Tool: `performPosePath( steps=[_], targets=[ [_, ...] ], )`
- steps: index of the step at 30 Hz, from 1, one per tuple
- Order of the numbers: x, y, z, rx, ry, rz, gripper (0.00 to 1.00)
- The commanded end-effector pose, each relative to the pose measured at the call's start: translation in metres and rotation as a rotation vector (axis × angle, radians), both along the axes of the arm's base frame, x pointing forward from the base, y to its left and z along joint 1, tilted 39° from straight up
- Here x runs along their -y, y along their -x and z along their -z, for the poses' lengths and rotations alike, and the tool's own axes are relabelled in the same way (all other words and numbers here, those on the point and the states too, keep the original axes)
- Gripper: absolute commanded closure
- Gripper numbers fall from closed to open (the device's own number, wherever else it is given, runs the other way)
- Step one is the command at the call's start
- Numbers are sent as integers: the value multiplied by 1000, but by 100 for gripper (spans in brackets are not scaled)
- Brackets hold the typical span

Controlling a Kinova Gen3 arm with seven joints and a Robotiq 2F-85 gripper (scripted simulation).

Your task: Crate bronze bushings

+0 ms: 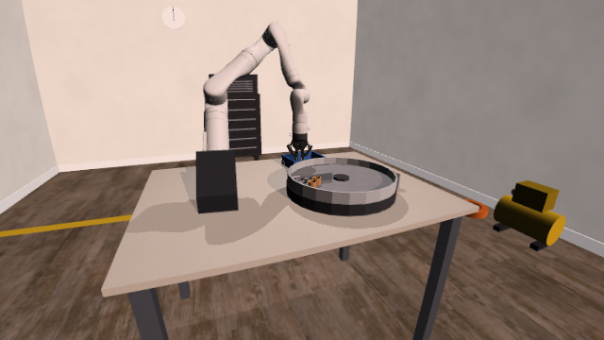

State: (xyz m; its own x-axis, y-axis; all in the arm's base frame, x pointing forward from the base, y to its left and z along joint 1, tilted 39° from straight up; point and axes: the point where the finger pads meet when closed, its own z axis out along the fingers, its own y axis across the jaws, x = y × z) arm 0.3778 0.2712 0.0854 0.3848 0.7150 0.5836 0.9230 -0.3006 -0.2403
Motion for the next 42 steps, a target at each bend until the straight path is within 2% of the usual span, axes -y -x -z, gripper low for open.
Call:
performPosePath(
  steps=[1,42],
  targets=[
    [0,-1,0,1,0,1,84],
    [7,-1,-8,1,0,1,84]
  ],
)
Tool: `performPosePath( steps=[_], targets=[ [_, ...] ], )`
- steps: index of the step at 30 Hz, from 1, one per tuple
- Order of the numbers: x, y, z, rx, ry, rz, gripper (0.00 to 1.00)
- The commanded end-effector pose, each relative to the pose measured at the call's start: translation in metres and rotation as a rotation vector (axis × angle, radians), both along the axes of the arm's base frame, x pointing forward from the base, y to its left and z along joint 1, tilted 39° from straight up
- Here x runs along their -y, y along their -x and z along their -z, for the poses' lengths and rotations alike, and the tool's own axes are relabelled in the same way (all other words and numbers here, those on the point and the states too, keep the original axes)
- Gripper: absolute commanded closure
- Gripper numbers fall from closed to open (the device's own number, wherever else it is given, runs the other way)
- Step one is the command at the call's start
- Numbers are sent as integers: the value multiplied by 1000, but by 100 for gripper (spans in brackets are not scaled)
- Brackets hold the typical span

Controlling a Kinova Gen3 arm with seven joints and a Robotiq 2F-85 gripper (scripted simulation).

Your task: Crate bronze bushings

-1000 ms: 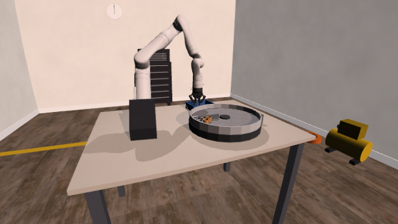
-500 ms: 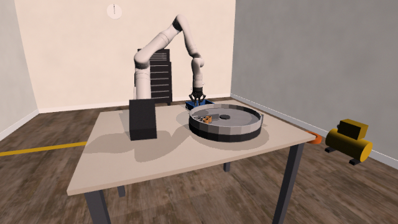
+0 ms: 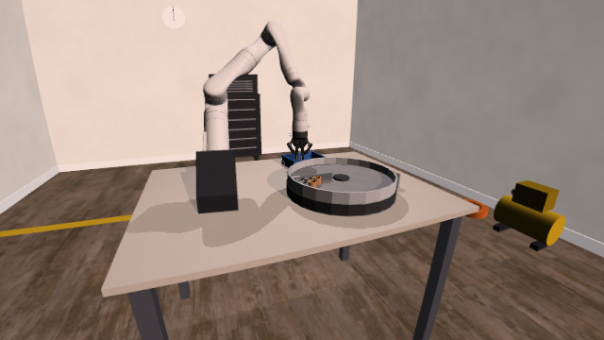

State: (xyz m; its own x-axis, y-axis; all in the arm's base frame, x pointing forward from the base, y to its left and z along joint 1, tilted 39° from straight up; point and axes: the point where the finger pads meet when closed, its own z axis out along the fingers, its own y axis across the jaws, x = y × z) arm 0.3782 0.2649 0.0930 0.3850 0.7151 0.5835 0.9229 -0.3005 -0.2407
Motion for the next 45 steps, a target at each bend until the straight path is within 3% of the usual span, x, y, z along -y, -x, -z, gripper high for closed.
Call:
performPosePath(
  steps=[1,35,40,45],
  targets=[
    [0,-1,0,1,0,1,84],
    [7,-1,-8,1,0,1,84],
    [38,-1,-47,1,0,1,84],
    [38,-1,-47,1,0,1,84]
  ],
)
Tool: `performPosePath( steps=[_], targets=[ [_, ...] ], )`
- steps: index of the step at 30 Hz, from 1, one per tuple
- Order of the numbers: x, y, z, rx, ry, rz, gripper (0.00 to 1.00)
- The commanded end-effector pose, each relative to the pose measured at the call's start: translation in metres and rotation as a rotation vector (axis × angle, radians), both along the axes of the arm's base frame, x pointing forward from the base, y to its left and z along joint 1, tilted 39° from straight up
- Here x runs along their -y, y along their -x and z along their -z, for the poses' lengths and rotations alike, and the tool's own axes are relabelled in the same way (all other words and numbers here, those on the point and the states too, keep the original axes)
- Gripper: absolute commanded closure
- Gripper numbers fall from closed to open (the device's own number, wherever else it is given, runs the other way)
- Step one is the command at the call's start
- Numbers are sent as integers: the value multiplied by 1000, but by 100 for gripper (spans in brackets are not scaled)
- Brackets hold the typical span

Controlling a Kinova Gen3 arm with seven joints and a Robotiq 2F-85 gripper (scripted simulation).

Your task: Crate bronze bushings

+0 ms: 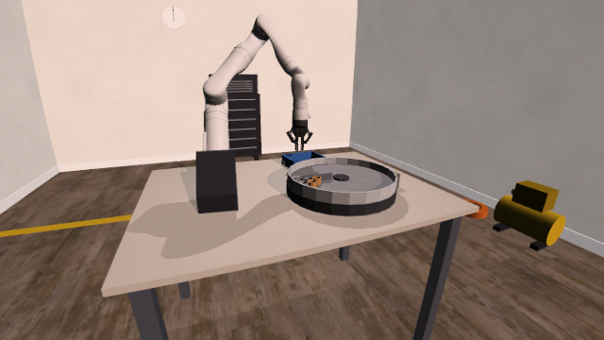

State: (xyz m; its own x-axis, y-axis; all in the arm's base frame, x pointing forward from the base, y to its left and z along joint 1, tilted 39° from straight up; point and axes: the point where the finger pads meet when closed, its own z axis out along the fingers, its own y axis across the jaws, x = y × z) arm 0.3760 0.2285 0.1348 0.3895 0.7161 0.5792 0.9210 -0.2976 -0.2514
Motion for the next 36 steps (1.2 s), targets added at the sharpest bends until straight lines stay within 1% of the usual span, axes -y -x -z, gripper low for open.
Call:
performPosePath(
  steps=[1,7,12,36],
  targets=[
    [2,-3,-5,13,0,4,84],
    [2,-3,-5,13,0,4,84],
    [33,-2,-43,12,0,4,84],
    [33,-2,-42,11,0,4,84]
  ],
)
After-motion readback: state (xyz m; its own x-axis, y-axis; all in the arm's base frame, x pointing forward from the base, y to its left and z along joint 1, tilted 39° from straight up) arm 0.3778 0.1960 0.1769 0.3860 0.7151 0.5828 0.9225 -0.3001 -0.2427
